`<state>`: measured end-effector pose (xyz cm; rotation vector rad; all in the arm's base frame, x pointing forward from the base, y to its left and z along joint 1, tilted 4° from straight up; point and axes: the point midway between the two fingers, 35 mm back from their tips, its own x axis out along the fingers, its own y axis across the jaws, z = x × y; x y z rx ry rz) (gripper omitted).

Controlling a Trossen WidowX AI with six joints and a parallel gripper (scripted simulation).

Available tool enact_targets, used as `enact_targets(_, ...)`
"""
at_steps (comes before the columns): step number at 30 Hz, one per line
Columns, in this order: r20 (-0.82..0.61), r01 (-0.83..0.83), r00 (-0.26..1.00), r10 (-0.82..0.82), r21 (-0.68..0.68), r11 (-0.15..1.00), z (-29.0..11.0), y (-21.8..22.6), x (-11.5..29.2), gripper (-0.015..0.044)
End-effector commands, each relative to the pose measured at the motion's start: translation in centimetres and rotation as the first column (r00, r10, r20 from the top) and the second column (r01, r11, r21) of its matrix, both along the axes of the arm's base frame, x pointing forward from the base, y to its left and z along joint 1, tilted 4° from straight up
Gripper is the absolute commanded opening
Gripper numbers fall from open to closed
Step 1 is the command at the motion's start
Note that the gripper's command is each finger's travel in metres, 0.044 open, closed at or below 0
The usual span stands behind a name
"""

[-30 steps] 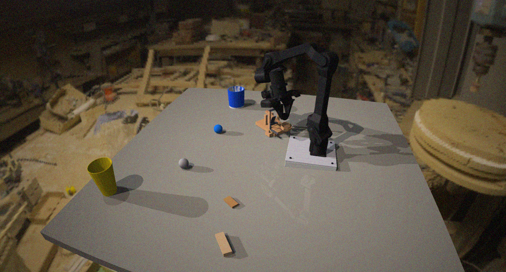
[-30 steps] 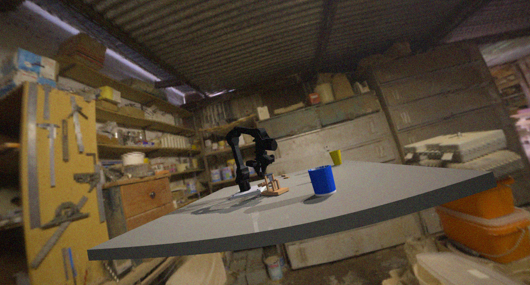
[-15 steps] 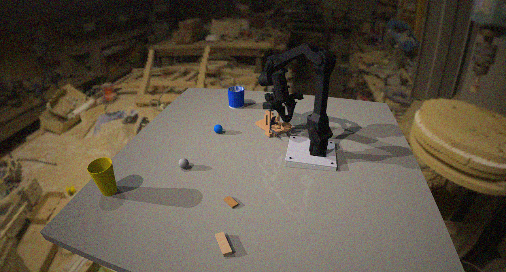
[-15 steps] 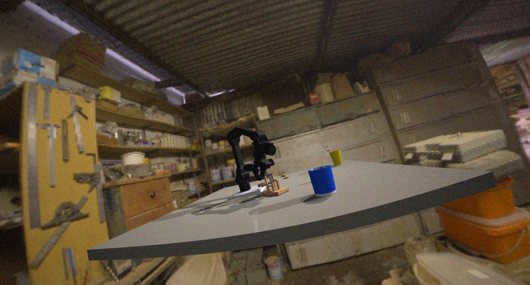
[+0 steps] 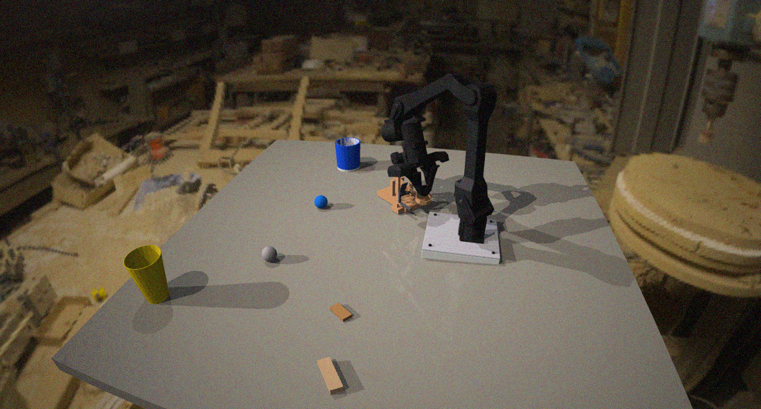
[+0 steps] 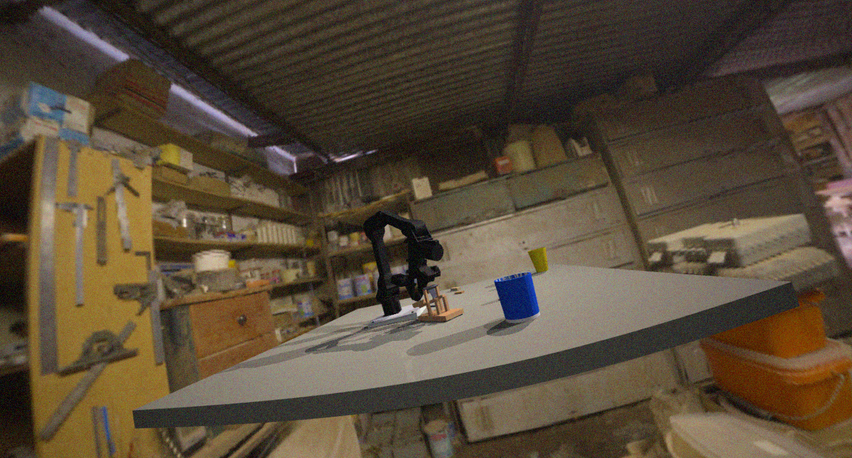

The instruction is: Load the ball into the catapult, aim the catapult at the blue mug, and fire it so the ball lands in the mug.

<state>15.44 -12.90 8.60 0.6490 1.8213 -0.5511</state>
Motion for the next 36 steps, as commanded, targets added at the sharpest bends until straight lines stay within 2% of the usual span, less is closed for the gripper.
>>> enact_targets(1,0.0,0.0,1.0,0.0,0.0,1.0,0.1,0.0,0.0,0.0)
enact_targets(2,0.0,0.0,1.0,0.0,0.0,1.0,0.1,0.0,0.0,0.0)
enact_targets(12,0.005,0.0,1.0,0.0,-0.004,1.0,0.3,0.0,0.0,0.0263)
enact_targets(19,0.175,0.004,0.984,0.019,-0.131,0.991,7.5,0.3,0.3,0.044)
enact_targets(23,0.262,0.015,0.964,0.038,-0.194,0.981,11.2,1.2,-0.4,0.044)
enact_targets(24,0.214,0.006,0.976,0.03,-0.165,0.986,9.1,0.3,0.3,0.044)
enact_targets(25,0.227,0.008,0.973,0.033,-0.176,0.984,9.3,-0.1,0.8,0.044)
enact_targets(36,0.468,0.077,0.873,0.136,-0.408,0.91,14.9,-10.3,12.2,0.044)
